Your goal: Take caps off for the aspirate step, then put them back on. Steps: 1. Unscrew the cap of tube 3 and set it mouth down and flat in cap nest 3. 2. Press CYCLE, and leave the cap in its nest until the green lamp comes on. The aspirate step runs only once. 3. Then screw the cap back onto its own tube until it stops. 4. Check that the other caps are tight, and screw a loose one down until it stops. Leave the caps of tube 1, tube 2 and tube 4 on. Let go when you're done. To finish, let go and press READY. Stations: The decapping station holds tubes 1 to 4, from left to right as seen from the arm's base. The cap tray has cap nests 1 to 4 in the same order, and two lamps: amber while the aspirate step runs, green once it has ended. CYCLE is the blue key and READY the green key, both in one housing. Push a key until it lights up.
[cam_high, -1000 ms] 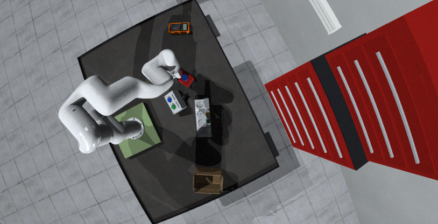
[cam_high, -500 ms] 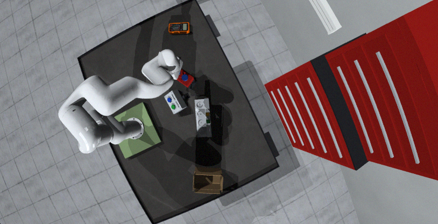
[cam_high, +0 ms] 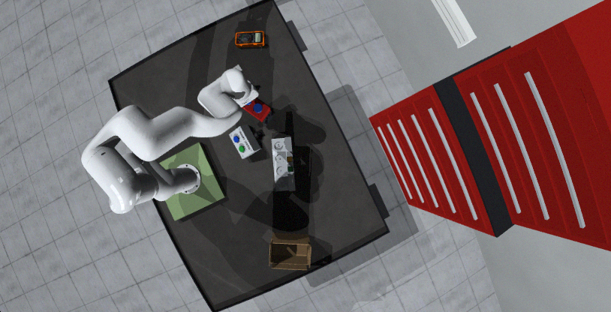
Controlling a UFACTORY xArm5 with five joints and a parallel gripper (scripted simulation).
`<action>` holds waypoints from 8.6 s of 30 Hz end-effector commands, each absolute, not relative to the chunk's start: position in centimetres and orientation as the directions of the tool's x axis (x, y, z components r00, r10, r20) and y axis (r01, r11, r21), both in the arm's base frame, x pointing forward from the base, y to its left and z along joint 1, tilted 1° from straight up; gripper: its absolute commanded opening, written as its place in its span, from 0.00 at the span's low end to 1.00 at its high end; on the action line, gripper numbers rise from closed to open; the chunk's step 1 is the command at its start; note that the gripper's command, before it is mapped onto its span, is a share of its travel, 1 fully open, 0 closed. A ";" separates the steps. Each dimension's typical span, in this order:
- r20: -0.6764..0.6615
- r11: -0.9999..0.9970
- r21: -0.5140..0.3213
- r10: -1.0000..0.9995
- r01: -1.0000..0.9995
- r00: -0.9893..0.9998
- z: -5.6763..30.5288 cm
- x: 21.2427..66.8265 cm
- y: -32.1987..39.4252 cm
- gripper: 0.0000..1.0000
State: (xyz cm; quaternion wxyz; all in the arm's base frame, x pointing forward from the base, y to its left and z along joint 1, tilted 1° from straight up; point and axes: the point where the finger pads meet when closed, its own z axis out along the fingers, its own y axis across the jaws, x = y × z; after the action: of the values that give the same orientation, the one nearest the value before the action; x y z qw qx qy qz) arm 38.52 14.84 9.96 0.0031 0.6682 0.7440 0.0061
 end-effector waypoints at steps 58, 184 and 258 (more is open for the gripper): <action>-0.015 0.846 0.009 0.533 0.533 -0.846 10.2 38.6 14.9 0.00; -0.017 0.949 0.004 0.314 0.314 -0.949 10.2 38.6 14.9 0.00; -0.013 0.665 0.012 0.747 0.747 -0.665 10.2 38.6 14.9 0.00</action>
State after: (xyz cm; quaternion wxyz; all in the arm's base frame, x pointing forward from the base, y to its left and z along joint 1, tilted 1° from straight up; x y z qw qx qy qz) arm 38.52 14.85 10.10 0.0044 0.4189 0.9080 0.0045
